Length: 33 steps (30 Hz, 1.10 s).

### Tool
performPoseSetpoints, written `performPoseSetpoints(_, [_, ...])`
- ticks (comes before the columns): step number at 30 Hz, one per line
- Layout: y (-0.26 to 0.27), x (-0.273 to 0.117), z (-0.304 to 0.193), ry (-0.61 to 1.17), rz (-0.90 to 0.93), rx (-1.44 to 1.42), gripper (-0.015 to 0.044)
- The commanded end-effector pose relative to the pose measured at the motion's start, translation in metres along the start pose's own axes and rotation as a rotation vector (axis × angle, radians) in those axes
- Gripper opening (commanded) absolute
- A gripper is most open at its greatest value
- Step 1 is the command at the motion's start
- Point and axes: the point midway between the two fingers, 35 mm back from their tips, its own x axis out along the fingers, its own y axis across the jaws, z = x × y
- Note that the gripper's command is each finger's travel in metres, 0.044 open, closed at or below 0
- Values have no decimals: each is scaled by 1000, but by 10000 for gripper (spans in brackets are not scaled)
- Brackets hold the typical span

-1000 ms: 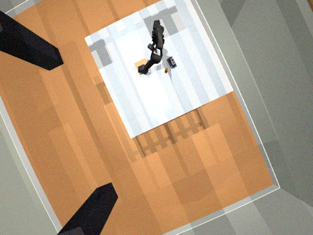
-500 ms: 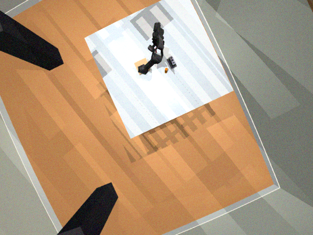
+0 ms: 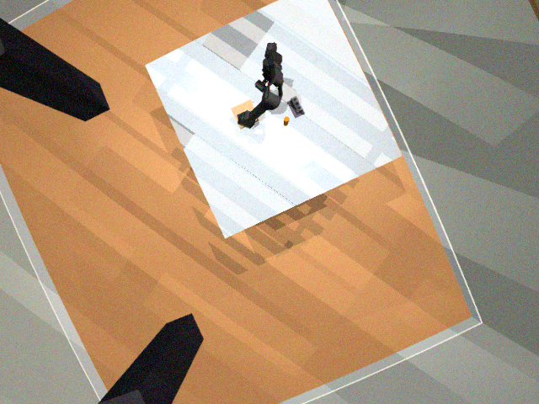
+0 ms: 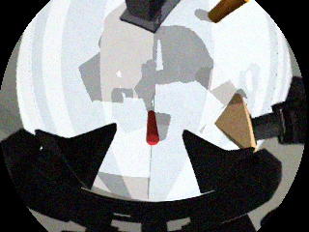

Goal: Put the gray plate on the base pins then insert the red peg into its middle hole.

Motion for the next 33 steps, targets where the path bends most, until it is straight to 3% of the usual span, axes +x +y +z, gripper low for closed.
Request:
performPoseSetpoints(1, [-1, 7, 1, -4, -3, -5, 440])
performPoseSetpoints(9, [-2, 18, 1, -5, -3, -5, 440])
performPoseSetpoints(25, [-2, 18, 1, -5, -3, -5, 20])
performPoseSetpoints(33, [-2, 18, 1, -5, -3, -5, 0])
